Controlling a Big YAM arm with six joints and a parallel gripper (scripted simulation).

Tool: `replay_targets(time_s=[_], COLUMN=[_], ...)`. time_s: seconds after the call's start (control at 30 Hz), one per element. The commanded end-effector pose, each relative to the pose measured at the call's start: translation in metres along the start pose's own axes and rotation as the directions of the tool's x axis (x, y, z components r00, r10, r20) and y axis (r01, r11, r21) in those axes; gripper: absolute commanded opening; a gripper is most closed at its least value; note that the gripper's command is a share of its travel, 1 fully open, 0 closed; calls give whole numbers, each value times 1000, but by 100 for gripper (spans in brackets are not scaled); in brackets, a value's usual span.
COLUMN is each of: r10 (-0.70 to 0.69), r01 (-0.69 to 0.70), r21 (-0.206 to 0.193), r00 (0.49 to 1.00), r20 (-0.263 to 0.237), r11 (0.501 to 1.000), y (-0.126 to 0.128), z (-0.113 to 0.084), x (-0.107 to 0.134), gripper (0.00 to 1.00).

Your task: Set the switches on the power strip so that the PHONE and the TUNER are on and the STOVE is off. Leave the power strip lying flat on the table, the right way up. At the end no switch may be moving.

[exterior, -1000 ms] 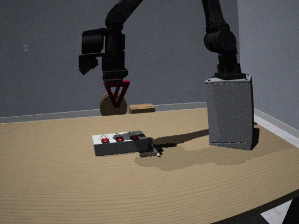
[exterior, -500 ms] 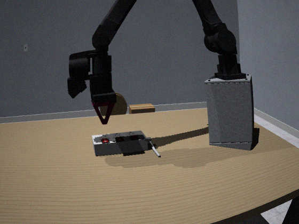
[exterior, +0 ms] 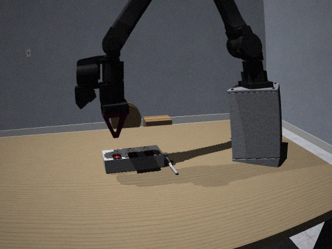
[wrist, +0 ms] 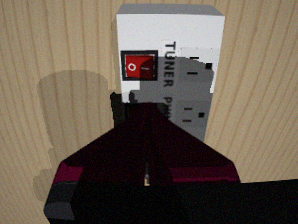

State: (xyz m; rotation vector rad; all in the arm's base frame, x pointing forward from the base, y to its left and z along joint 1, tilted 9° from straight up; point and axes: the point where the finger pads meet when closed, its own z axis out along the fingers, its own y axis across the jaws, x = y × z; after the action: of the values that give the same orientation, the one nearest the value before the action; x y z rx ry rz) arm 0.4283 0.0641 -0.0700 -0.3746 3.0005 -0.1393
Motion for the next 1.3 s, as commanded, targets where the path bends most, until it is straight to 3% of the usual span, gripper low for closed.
replay_targets(time_s=[0.0,0.43,0.63,1.27], r10=[-9,-9,-10,-6], r01=[9,9,10,6], r21=[2,2,0,1], r00=[998,998,999,999], r20=[62,61,40,45], r11=[1000,1000,1000,1000], y=[-3,-3,-2,-5], z=[-13,-12,-2,13], x=[-24,-24,-19,-23], gripper=[0,0,0,0])
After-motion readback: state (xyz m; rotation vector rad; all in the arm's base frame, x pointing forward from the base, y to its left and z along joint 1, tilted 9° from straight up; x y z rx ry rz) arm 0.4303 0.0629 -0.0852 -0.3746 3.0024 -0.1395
